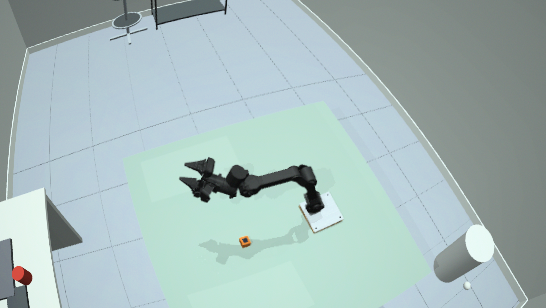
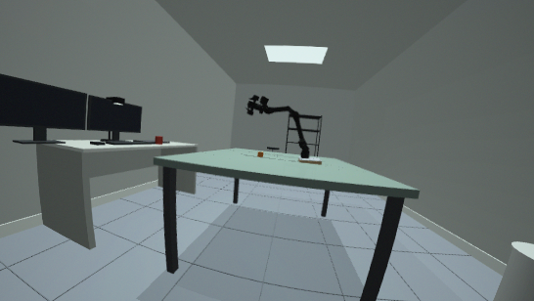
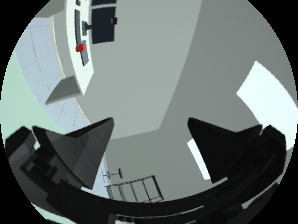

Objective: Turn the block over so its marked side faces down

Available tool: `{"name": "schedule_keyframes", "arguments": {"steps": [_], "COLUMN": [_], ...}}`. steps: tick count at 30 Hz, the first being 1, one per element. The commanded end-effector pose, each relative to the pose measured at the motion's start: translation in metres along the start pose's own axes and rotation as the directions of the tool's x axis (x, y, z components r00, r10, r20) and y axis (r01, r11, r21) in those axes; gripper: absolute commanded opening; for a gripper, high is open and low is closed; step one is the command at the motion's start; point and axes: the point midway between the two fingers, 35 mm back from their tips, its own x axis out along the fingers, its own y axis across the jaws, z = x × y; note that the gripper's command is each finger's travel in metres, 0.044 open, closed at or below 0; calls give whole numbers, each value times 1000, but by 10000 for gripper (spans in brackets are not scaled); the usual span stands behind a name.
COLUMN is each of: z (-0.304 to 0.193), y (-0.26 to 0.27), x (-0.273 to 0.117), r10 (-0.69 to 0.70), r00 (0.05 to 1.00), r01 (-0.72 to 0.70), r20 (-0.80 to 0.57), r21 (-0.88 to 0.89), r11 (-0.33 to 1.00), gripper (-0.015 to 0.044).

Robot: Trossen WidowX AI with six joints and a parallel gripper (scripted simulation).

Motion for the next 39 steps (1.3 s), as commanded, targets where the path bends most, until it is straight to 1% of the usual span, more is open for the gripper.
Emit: {"name": "schedule_keyframes", "arguments": {"steps": [1,4,7,10,13,16,20,23,25,26,27,34,39], "z": [19,32,42,49,51,49,42,33,27,25,25,23,21], "y": [54,100,143,181,213,237,255,258,255,254,253,253,284], "x": [-9,-26,-52,-85,-124,-167,-229,-276,-302,-309,-312,-318,-329], "r10": [210,399,574,728,853,942,997,988,961,952,949,948,948], "r00": [975,910,807,669,502,314,47,-156,-272,-302,-312,-312,-312], "r01": [-217,-414,-587,-717,-788,-793,-703,-579,-494,-471,-463,-463,-463], "r20": [68,113,141,152,144,118,59,-1,-40,-50,-54,-54,-54], "r21": [111,209,301,391,483,578,711,810,863,876,881,881,881], "r11": [970,886,751,577,382,192,-9,-91,-104,-103,-102,-102,-102], "gripper": [440,440,440,440,440,440,440,440,440,440,440,440,440]}}
